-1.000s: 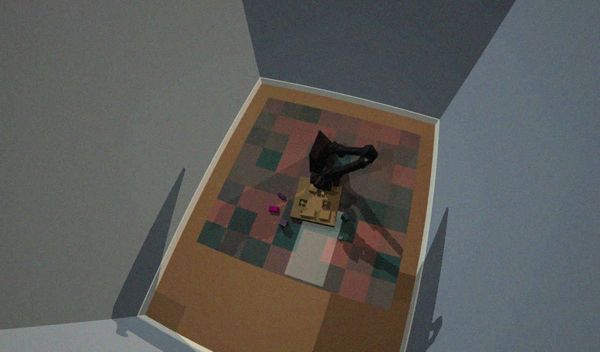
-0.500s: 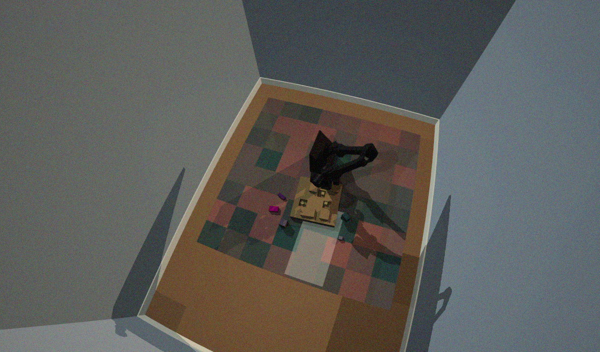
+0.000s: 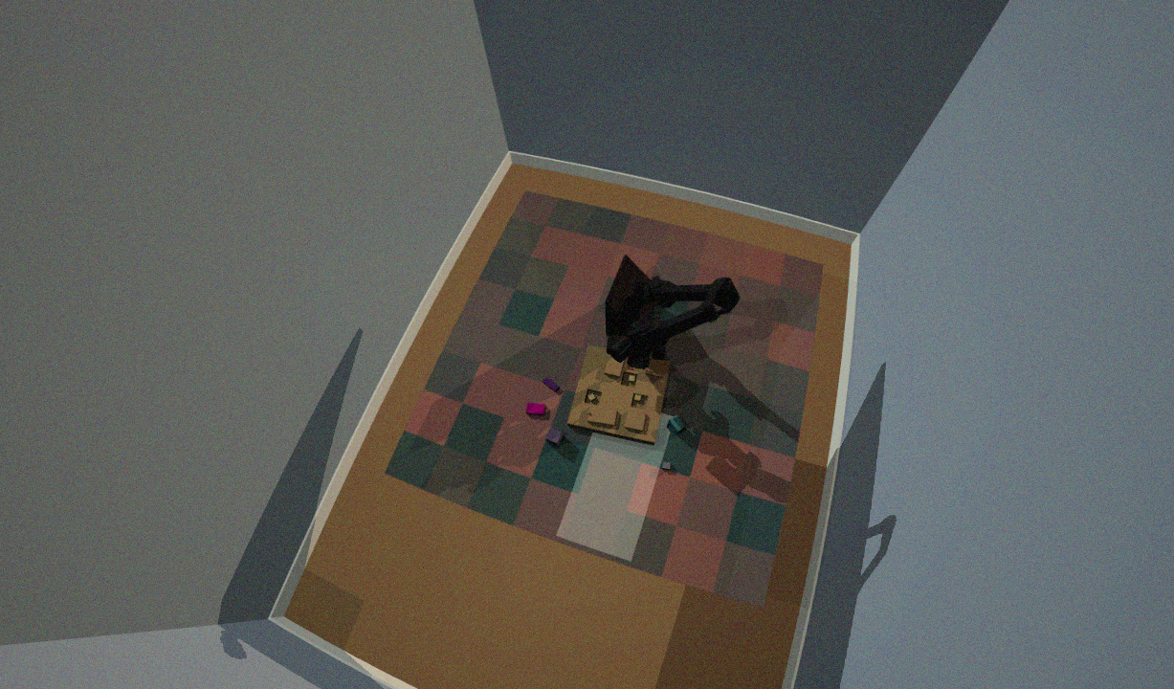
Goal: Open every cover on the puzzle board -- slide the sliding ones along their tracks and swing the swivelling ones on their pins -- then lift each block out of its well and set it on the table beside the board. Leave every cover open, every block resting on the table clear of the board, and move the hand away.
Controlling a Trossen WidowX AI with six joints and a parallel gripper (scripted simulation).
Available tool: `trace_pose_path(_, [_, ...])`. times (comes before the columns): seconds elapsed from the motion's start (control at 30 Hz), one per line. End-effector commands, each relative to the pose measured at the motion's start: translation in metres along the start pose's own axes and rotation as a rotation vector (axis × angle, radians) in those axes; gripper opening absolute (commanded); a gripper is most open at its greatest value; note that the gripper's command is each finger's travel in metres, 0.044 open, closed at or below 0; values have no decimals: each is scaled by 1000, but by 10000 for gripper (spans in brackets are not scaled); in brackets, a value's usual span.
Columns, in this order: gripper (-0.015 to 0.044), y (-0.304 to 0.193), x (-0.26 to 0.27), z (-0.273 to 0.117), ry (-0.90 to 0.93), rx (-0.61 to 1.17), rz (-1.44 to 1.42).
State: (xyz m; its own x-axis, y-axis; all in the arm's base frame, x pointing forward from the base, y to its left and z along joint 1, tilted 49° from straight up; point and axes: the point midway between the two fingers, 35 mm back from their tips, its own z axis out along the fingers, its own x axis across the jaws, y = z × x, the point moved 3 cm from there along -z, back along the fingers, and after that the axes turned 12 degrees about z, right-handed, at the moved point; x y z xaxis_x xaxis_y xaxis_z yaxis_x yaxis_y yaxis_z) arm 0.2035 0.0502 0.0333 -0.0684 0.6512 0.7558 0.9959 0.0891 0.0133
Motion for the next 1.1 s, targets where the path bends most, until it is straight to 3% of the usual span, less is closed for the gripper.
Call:
trace_pose_path(0.0, [80, 3, 0, -12, -9, -10, -13])
trace_pose_path(0.37, [80, 1, 1, -37, -6, -9, -13])
trace_pose_path(1.07, [80, 28, 52, -38, -45, -8, -10])
